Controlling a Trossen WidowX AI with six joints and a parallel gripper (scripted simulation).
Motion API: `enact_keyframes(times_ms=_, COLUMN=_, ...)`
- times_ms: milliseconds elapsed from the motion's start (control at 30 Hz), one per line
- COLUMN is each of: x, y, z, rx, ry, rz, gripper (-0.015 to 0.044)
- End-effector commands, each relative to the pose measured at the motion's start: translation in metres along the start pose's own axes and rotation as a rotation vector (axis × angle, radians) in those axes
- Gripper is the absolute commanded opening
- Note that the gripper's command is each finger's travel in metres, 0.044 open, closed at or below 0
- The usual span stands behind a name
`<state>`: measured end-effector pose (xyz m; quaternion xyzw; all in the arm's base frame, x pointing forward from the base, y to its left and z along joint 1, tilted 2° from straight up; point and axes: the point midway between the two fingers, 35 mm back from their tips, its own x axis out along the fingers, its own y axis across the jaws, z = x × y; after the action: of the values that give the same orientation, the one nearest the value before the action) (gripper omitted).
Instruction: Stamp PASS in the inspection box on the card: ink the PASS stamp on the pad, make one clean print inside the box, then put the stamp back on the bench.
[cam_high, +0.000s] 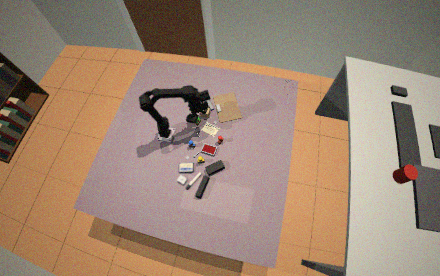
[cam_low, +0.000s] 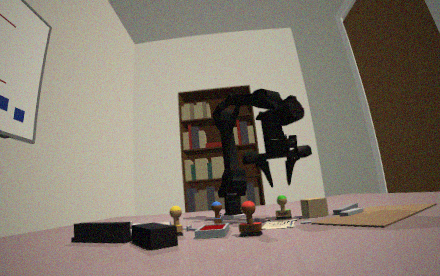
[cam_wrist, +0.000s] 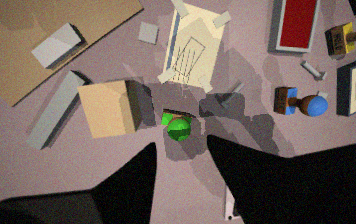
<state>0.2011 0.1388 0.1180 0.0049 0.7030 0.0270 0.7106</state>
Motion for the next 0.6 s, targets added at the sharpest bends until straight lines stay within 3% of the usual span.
enact_keyframes(times_ms=0, x=0.008, y=-0.001, z=0.000, rx=-0.005, ry=0.006, rz=-0.008, gripper=0.0217)
enact_keyframes(times_ms=567, x=0.036, y=0.000, z=0.000, rx=-0.005, ry=0.006, rz=-0.007, gripper=0.0217)
